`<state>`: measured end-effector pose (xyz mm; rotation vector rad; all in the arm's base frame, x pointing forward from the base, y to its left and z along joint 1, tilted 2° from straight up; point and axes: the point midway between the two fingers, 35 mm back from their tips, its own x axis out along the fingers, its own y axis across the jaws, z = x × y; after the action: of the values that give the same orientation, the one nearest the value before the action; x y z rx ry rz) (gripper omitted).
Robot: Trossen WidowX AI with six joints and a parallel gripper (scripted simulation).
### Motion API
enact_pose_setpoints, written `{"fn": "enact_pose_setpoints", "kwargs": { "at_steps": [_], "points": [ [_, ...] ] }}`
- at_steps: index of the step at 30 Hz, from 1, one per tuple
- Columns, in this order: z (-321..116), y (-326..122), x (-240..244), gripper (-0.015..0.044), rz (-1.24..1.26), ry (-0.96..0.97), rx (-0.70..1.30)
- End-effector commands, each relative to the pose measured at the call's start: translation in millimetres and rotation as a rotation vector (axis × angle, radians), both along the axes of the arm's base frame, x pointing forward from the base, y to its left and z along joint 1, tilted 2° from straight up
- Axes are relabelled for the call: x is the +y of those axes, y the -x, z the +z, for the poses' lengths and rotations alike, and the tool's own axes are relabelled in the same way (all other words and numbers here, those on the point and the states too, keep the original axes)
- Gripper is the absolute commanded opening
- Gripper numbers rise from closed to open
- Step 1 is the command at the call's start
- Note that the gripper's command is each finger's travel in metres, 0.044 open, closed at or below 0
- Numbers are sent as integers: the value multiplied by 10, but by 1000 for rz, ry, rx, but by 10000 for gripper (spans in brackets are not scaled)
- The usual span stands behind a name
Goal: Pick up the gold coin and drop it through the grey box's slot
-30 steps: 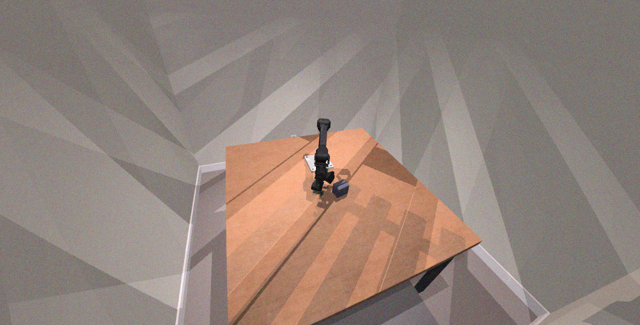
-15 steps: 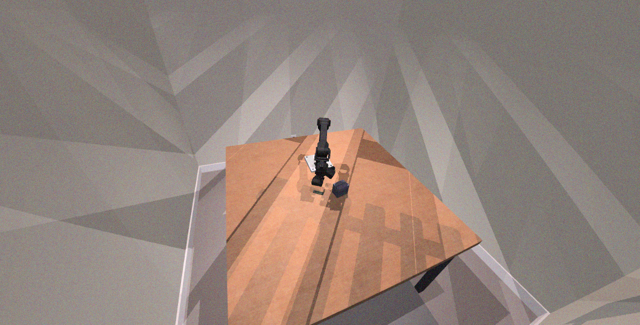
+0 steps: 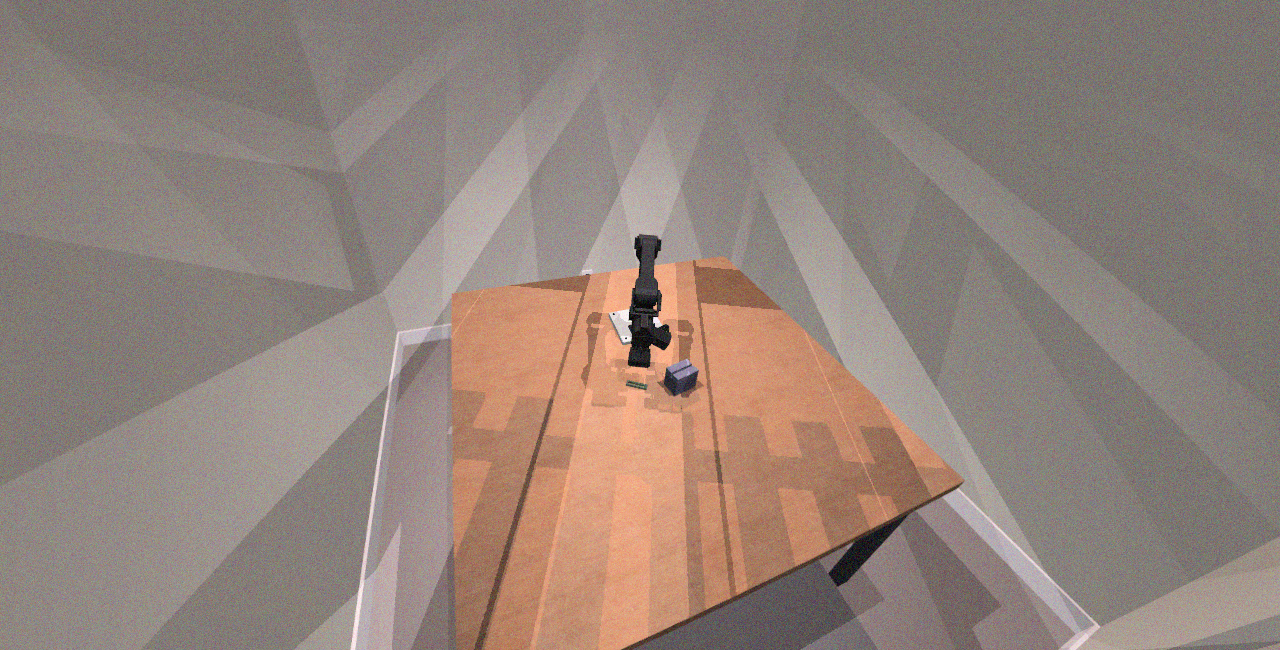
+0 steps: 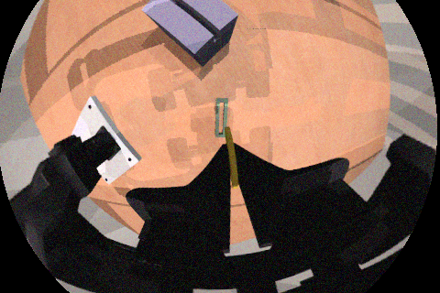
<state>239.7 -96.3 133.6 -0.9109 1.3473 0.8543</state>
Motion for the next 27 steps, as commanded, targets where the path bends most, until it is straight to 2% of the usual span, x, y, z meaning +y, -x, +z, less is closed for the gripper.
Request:
{"fn": "enact_pose_setpoints", "kwargs": {
  "at_steps": [1, 16, 27],
  "points": [
    [12, -6, -7, 0, 120, 9, 2],
    [23, -22, -8, 0, 623, 32, 8],
    [24, -65, 67, 0, 645, 32, 8]
  ]
}}
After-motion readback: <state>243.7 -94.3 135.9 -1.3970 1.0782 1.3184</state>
